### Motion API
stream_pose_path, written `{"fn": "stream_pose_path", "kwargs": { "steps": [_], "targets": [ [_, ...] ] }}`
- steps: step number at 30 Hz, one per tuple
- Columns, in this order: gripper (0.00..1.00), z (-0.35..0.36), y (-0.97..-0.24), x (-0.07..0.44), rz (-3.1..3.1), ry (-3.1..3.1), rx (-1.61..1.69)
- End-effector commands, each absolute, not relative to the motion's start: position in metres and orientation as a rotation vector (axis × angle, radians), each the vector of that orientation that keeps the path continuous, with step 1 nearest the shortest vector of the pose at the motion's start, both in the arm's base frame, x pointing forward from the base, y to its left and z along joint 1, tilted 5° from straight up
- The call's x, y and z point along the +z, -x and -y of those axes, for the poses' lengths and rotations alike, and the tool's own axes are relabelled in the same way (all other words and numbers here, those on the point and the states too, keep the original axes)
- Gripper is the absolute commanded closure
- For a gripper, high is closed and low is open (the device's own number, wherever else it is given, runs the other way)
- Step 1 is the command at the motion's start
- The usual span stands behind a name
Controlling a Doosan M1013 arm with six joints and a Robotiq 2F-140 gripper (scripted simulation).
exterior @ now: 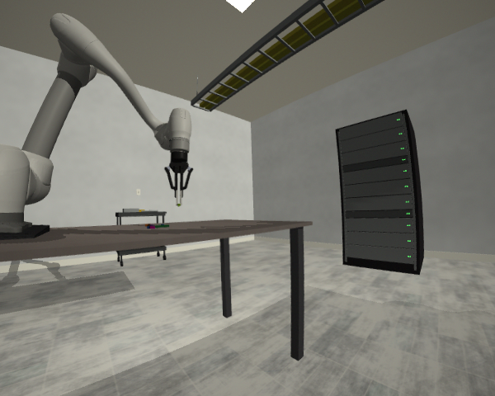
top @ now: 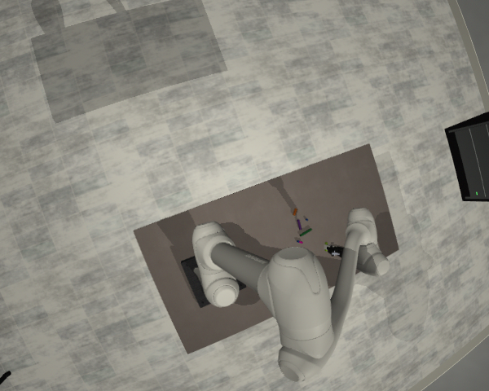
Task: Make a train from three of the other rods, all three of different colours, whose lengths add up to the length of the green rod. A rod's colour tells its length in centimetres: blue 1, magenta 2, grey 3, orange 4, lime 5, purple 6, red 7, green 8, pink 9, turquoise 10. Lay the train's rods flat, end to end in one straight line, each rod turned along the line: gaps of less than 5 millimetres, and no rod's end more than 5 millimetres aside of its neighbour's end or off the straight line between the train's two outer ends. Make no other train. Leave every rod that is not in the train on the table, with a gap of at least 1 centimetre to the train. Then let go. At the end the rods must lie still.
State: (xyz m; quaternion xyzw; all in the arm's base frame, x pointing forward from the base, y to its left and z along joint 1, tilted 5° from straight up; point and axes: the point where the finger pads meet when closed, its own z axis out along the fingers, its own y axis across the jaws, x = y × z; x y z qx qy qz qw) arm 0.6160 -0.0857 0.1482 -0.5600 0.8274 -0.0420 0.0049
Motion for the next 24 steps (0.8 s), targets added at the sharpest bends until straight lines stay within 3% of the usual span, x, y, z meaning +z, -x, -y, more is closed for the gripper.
{"fn": "stream_pose_path", "kwargs": {
  "steps": [1,24],
  "targets": [
    [0.97,0.0819,-0.6170,0.1508,-2.584,1.756,-0.128],
    [0.97,0.0784,-0.6078,0.1505,-2.442,1.959,-0.129]
  ]
}}
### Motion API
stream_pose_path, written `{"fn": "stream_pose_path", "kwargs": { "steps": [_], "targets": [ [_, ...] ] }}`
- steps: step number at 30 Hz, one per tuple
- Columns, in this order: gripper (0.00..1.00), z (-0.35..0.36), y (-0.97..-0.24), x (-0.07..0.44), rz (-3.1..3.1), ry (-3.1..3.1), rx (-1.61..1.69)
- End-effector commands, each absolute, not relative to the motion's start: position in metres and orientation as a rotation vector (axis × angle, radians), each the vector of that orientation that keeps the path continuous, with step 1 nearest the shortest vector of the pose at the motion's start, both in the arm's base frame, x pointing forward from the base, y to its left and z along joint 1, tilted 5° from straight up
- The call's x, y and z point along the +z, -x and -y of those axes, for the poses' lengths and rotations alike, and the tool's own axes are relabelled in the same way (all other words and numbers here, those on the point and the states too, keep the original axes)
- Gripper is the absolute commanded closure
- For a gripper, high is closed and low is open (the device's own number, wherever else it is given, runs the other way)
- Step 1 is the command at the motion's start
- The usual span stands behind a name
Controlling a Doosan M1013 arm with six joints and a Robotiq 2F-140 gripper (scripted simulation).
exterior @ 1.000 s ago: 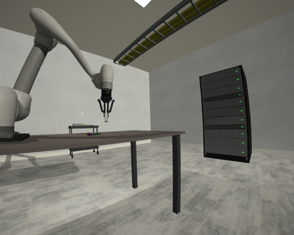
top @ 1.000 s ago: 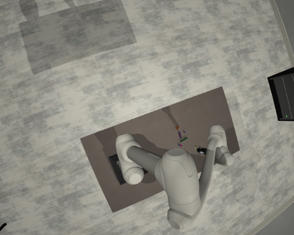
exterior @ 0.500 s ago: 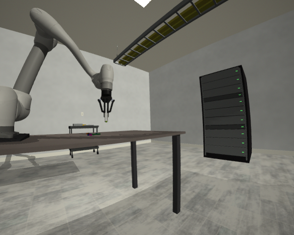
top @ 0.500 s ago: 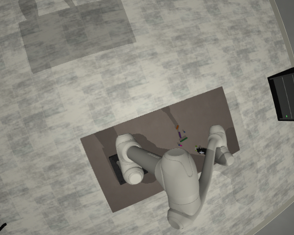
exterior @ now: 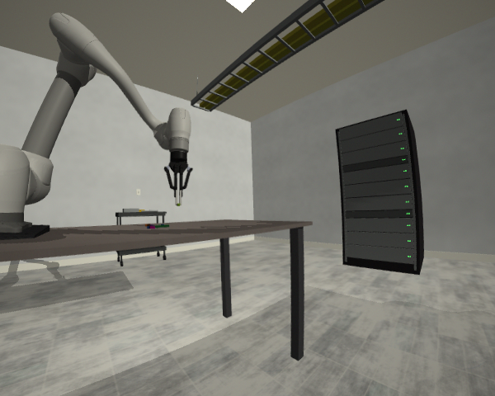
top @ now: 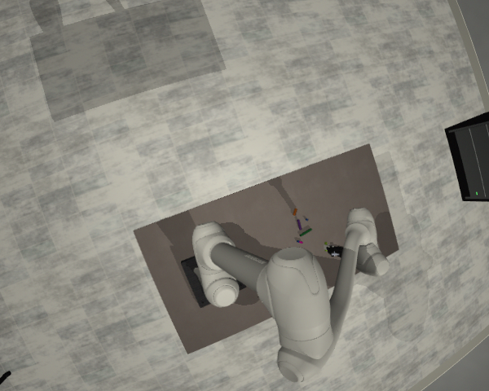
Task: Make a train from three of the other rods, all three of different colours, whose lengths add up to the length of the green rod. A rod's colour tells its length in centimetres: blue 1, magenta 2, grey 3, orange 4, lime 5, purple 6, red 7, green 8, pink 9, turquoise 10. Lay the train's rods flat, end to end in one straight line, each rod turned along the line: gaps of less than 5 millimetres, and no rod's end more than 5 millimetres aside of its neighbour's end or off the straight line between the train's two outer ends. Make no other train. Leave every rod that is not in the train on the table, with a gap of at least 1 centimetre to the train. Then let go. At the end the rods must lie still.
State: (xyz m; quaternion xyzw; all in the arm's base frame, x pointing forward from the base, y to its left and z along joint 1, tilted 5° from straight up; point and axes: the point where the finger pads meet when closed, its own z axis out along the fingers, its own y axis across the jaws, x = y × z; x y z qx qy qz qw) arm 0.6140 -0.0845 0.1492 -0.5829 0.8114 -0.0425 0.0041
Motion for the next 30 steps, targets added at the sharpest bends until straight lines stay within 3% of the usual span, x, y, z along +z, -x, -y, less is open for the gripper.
{"fn": "stream_pose_path", "kwargs": {
  "steps": [1,30],
  "targets": [
    [0.97,0.077,-0.604,0.150,-2.382,2.034,-0.130],
    [0.97,0.057,-0.546,0.146,-1.142,2.961,-0.121]
  ]
}}
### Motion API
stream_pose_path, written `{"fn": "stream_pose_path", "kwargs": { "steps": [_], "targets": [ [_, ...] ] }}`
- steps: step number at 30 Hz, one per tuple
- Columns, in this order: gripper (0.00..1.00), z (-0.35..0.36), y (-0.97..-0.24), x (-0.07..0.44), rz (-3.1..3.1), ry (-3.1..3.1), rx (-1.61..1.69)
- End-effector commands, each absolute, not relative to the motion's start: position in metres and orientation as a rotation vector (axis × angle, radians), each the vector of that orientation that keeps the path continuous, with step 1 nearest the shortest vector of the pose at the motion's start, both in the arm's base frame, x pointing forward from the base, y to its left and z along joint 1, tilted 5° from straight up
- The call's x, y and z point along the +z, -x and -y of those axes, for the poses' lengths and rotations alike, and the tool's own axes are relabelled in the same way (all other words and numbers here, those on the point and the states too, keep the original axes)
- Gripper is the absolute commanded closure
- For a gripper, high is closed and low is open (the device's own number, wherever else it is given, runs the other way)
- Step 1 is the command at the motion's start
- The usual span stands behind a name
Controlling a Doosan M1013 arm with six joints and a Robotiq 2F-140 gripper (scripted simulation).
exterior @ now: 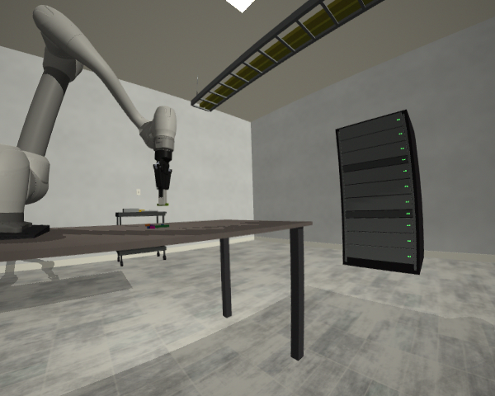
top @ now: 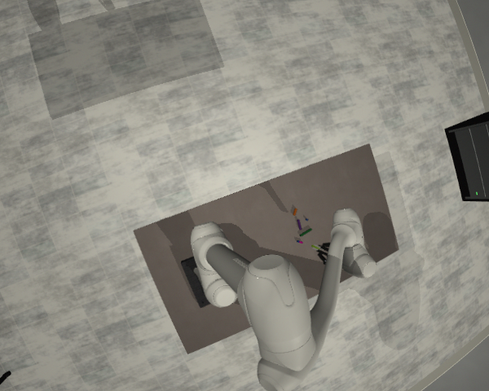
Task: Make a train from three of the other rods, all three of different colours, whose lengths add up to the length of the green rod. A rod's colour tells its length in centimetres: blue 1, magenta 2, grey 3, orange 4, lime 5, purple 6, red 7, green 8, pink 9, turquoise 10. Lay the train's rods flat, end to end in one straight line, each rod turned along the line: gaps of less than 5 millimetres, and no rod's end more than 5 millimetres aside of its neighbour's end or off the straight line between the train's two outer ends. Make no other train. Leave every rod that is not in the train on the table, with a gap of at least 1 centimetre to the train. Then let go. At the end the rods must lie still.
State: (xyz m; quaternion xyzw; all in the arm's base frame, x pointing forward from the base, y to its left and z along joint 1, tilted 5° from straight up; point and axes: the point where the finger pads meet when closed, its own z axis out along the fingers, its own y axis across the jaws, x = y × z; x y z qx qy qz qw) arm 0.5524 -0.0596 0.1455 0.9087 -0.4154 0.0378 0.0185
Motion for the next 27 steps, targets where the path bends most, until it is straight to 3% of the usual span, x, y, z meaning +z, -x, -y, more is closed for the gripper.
{"fn": "stream_pose_path", "kwargs": {
  "steps": [1,27],
  "targets": [
    [0.97,0.056,-0.545,0.146,1.098,-2.904,0.118],
    [0.97,0.057,-0.546,0.129,1.086,-2.909,0.117]
  ]
}}
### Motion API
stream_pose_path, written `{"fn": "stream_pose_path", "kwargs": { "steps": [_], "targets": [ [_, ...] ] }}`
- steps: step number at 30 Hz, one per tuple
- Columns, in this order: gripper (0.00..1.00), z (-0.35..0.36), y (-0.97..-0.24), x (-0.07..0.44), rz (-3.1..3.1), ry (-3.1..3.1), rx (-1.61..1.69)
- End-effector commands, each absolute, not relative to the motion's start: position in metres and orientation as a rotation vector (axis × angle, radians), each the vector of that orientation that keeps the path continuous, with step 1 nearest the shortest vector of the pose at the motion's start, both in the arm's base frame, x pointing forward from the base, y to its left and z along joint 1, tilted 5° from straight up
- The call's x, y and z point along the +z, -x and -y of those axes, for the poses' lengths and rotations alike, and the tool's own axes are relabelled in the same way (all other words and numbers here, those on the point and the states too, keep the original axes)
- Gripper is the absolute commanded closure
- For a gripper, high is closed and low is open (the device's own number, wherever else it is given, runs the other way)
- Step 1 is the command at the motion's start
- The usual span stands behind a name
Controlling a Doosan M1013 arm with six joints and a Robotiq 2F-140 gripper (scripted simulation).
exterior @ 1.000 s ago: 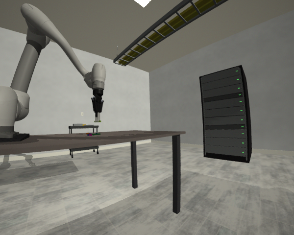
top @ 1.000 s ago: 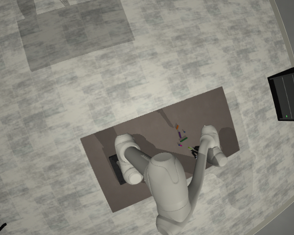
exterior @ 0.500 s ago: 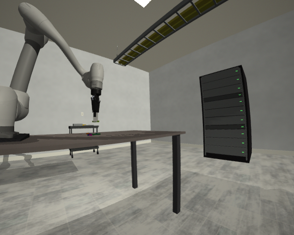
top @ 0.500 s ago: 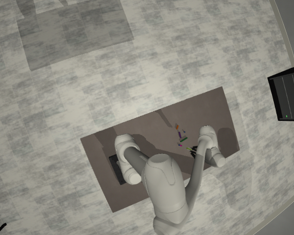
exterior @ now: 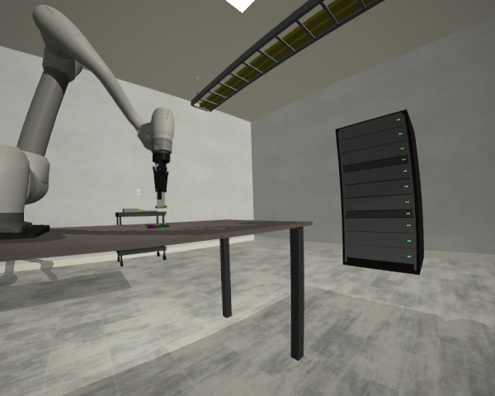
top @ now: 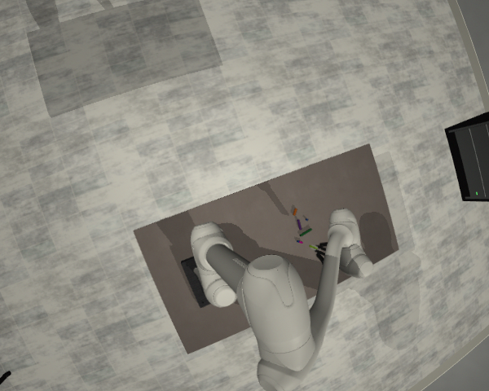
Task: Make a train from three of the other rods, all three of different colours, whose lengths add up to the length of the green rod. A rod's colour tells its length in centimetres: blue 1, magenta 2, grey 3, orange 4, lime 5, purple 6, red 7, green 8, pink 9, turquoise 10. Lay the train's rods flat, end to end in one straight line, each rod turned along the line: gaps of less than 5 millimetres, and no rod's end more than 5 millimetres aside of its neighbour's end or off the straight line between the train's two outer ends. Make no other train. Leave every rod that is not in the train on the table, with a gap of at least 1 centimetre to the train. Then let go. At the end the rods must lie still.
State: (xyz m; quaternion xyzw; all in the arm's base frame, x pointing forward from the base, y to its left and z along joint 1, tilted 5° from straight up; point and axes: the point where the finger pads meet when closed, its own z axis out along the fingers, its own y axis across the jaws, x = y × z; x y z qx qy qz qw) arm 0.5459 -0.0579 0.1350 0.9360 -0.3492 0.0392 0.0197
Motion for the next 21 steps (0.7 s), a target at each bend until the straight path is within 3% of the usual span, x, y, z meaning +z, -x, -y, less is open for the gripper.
{"fn": "stream_pose_path", "kwargs": {
  "steps": [1,21],
  "targets": [
    [0.97,0.058,-0.546,0.125,1.086,-2.909,0.117],
    [0.97,0.062,-0.549,0.061,1.086,-2.909,0.117]
  ]
}}
